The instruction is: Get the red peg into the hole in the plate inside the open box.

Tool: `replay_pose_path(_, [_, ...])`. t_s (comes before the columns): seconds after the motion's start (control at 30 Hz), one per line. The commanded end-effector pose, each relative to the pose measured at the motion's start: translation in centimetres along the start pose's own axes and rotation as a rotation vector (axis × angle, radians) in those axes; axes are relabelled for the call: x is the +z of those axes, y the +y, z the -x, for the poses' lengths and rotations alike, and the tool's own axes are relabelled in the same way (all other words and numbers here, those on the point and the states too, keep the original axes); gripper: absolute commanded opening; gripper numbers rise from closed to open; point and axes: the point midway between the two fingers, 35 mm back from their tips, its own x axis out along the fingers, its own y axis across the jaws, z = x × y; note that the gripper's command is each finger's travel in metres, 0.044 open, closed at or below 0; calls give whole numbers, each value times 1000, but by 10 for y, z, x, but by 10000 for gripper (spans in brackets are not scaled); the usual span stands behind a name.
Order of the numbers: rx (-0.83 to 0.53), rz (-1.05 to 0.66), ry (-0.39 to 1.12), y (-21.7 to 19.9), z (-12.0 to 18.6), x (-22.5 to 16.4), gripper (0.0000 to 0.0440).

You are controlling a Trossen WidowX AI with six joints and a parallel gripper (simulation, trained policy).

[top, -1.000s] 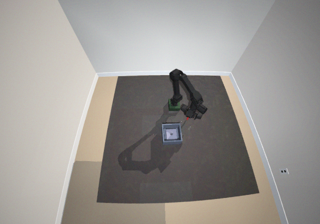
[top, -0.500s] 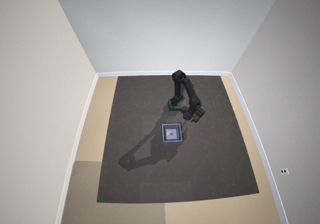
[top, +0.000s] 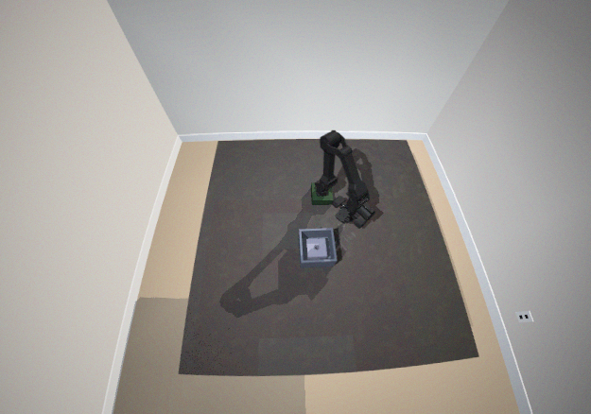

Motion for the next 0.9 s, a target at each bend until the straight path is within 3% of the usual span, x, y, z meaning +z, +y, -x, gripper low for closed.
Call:
replay_pose_path(0.0, [4, 10, -10, 3, 4, 4, 0])
replay_pose_path(0.87, [68, 124, -260, 26, 93, 76, 0])
